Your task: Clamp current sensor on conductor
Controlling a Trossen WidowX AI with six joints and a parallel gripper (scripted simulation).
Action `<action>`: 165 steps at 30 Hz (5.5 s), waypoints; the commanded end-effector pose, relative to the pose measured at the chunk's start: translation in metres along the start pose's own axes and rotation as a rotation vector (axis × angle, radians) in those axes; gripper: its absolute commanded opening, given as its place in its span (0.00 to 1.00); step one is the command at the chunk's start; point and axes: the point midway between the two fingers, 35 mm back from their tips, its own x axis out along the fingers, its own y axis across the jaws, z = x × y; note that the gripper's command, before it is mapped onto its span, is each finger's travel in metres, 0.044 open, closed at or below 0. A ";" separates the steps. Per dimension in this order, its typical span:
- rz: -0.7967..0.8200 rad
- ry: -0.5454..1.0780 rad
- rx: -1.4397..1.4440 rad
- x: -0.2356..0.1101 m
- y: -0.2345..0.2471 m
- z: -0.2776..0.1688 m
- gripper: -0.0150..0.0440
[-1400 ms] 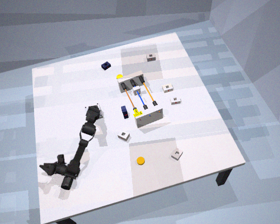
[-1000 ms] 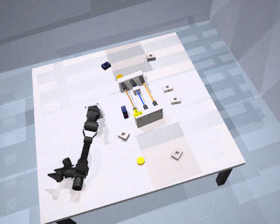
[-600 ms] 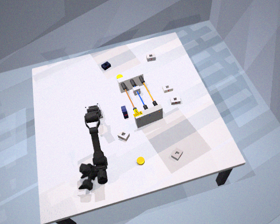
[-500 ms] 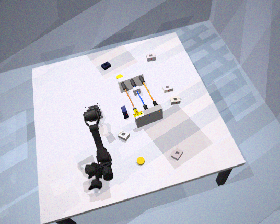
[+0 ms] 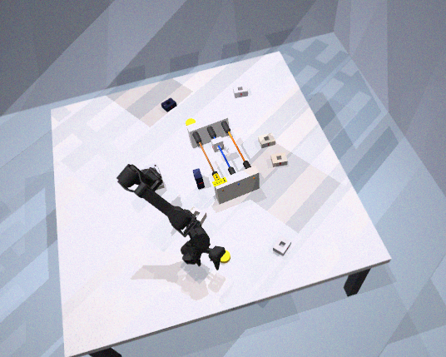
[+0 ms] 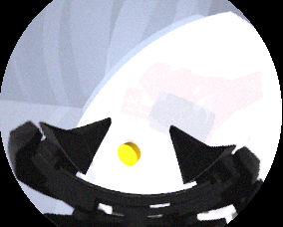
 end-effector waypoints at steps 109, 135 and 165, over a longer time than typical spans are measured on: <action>0.228 0.746 -2.294 -0.296 -0.154 -0.263 1.00; 0.230 0.748 -2.292 -0.267 -0.170 -0.278 1.00; 0.224 0.752 -2.286 -0.251 -0.178 -0.284 0.64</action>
